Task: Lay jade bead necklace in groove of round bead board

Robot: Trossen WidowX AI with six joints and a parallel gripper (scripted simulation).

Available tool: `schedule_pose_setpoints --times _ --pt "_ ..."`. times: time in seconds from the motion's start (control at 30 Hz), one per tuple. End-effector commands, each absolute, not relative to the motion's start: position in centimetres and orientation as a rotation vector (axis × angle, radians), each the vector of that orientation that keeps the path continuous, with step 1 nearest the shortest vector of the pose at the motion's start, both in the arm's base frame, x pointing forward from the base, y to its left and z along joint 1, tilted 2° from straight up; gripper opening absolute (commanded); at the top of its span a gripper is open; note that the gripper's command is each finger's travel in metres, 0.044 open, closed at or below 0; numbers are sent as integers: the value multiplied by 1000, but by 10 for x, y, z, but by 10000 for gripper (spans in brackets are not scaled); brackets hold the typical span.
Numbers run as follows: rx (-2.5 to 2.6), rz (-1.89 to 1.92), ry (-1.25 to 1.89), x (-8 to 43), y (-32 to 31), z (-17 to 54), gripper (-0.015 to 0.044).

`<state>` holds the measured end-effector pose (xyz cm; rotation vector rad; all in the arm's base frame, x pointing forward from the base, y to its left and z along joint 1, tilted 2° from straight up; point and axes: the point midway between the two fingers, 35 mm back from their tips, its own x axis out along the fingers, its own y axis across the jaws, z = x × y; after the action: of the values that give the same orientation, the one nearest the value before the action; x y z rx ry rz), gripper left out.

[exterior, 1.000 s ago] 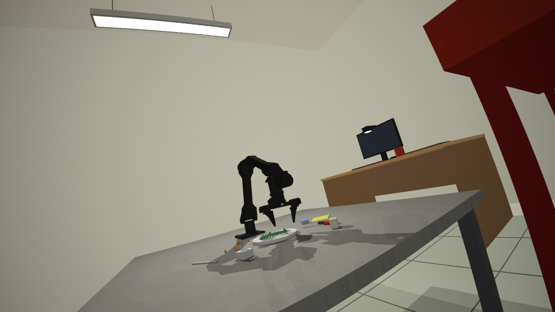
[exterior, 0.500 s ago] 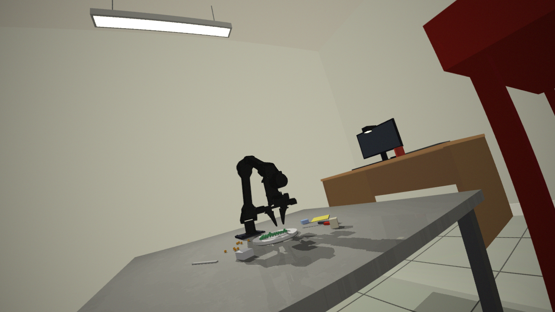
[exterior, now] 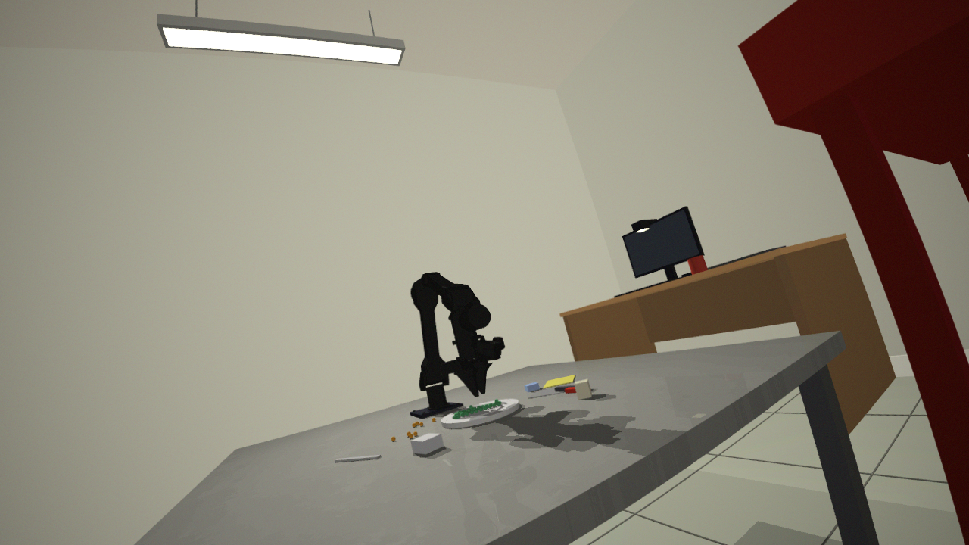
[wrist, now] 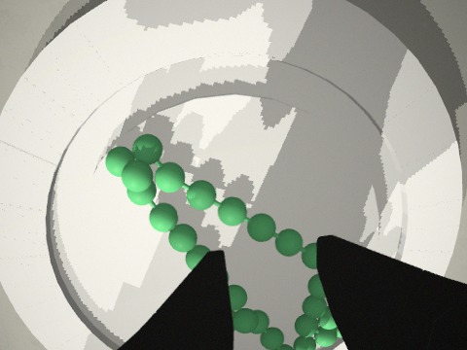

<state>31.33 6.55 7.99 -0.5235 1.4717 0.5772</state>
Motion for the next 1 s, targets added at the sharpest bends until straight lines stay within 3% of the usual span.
schedule_pose_setpoints --times 0.0,0.97 --pt "-1107 1150 1226 311 39 82 120" --pt "-1226 1265 1150 311 36 66 120"
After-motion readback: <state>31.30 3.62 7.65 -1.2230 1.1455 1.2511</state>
